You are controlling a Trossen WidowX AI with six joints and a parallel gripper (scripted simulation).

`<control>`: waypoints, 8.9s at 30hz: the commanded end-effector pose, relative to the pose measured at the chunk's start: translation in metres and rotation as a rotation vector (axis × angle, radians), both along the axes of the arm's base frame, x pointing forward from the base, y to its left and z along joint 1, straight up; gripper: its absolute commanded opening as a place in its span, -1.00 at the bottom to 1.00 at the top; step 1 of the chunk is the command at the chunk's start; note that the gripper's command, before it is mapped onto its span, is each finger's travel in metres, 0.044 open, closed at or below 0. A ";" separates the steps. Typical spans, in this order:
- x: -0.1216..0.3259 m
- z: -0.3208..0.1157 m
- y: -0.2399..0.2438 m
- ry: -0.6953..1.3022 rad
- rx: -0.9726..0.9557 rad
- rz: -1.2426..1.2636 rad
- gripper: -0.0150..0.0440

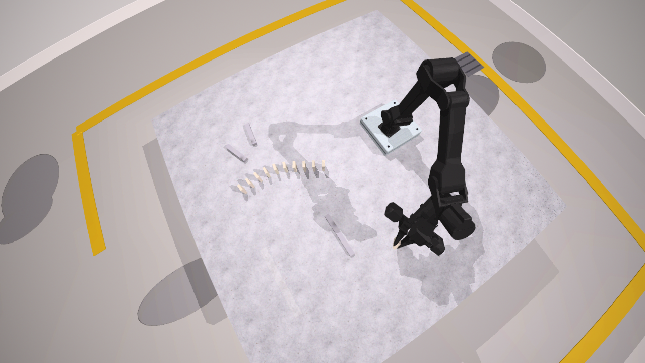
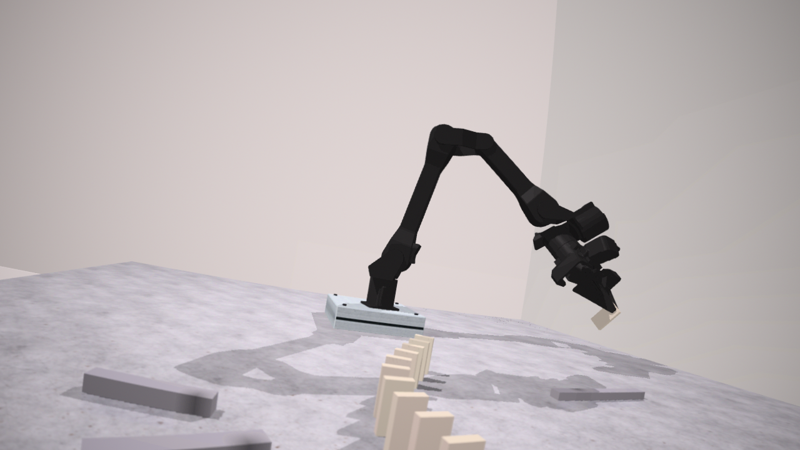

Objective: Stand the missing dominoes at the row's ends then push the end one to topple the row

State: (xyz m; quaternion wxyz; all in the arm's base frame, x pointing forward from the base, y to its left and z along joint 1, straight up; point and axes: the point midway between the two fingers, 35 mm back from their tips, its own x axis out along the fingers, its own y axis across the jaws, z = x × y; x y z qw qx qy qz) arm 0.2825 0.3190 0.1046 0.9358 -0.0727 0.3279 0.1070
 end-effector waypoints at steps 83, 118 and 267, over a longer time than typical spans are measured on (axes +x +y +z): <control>-0.091 -0.018 -0.082 -0.671 0.115 -0.321 -0.41; -0.088 -0.095 -0.088 -0.652 0.084 -0.305 -0.41; -0.028 0.056 -0.163 0.798 0.626 -1.544 -0.13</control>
